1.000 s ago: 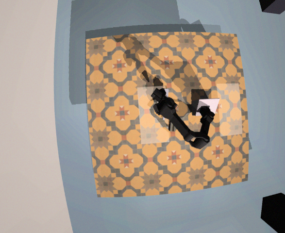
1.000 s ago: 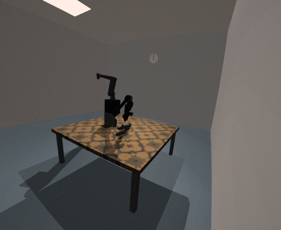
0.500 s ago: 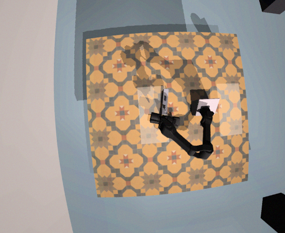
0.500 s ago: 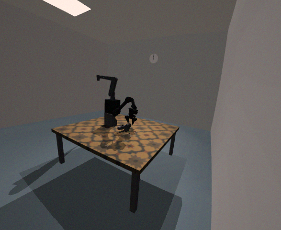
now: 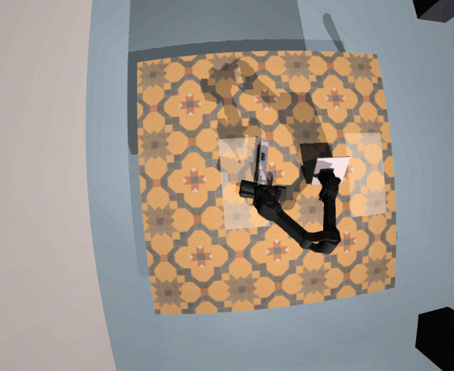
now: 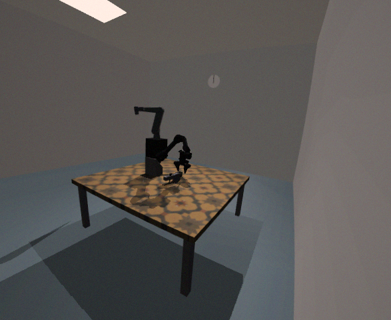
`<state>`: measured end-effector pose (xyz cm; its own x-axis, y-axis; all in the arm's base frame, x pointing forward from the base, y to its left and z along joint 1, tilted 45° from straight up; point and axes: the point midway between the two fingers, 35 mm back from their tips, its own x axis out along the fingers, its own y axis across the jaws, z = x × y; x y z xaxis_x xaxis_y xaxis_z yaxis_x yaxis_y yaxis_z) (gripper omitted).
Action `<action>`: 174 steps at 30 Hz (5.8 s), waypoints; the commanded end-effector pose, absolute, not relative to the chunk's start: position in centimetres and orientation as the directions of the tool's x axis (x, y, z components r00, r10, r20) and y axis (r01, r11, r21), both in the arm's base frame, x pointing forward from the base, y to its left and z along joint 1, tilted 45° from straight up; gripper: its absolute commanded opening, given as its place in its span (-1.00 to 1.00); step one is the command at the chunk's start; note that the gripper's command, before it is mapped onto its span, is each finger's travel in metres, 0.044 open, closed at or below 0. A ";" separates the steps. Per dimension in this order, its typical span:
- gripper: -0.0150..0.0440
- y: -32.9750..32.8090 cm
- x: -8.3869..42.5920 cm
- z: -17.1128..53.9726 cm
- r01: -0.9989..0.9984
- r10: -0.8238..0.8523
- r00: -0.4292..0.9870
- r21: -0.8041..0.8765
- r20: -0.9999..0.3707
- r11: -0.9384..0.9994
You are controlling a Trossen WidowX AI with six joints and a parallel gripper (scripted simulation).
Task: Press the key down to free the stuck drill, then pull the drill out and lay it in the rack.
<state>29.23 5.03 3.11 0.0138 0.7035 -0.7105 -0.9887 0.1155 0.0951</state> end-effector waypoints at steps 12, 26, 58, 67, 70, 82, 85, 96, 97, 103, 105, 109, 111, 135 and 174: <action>1.00 6.1 29.3 1.3 -0.989 0.706 0.016 0.091 -0.708 0.114; 1.00 7.2 29.2 -0.6 -0.989 0.706 0.016 0.091 -0.708 0.114; -0.49 7.7 29.2 -0.9 -0.990 0.706 0.016 0.090 -0.708 0.113; -0.49 8.2 29.3 -0.3 -0.989 0.707 0.016 0.091 -0.707 0.113; -0.49 8.4 29.3 -0.2 -0.989 0.707 0.016 0.091 -0.707 0.113; -0.49 9.5 29.6 1.1 -0.989 0.708 0.016 0.091 -0.706 0.113; -0.49 9.9 29.7 1.5 -0.989 0.708 0.016 0.091 -0.706 0.113; -0.49 10.7 29.9 2.5 -0.989 0.709 0.016 0.091 -0.705 0.113; -0.40 10.4 29.7 1.8 -0.989 0.707 0.009 0.098 -0.708 0.111; 0.13 10.4 29.7 1.8 -0.989 0.707 0.009 0.098 -0.708 0.111; 0.31 10.4 29.7 1.8 -0.989 0.707 0.009 0.098 -0.708 0.111; 0.67 10.3 29.6 1.7 -0.989 0.707 0.012 0.095 -0.707 0.112; 0.84 10.3 29.6 1.5 -0.989 0.708 0.015 0.092 -0.706 0.113; 1.00 10.0 29.6 0.8 -0.989 0.708 0.016 0.091 -0.706 0.113; 0.91 9.7 29.6 0.4 -0.989 0.712 0.020 0.088 -0.702 0.115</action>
<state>29.59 9.73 0.42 0.0198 0.7120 -0.7019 -0.9894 0.1148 0.0886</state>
